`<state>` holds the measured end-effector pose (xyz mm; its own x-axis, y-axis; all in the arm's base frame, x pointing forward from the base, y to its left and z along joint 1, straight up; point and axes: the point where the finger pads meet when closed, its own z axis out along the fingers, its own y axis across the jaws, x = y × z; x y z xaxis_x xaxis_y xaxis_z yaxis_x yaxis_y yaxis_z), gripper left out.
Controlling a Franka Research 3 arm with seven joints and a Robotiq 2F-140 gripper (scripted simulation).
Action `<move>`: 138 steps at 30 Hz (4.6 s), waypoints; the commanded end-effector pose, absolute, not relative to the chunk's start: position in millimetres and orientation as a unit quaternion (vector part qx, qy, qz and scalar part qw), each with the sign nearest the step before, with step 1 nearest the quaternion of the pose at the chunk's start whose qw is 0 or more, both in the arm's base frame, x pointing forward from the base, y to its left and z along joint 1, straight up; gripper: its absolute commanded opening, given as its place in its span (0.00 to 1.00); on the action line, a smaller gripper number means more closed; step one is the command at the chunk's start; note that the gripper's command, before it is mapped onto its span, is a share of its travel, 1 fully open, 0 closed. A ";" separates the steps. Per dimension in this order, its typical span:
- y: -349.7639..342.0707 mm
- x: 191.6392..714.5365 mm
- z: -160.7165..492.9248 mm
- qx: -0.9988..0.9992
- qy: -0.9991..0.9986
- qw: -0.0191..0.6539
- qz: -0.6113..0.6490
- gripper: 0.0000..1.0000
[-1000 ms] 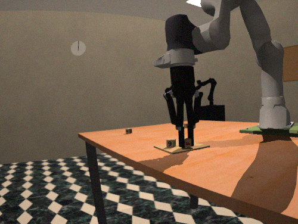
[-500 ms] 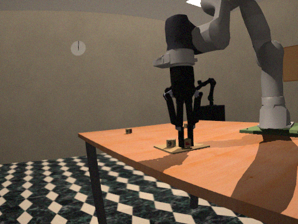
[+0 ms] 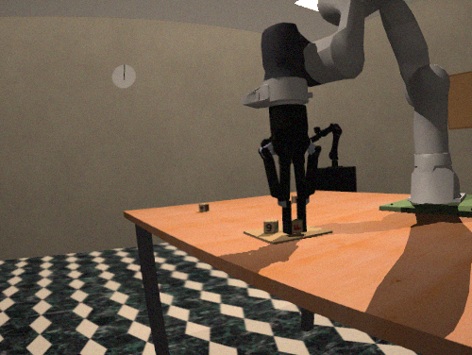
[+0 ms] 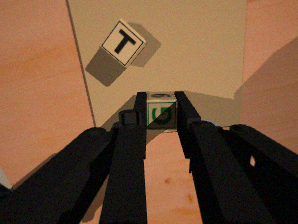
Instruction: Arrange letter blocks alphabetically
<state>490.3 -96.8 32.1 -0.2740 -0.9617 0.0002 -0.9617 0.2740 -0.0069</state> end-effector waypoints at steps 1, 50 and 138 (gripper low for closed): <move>-97.1 489.9 32.3 -0.601 0.799 0.002 -0.003 0.22; -96.9 488.7 28.9 -0.602 0.799 0.002 -0.003 0.22; -96.7 488.2 104.7 -0.602 0.799 0.002 -0.003 0.32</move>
<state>497.1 -99.4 95.5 -0.3147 -0.9491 0.0095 -0.9487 0.3142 -0.0360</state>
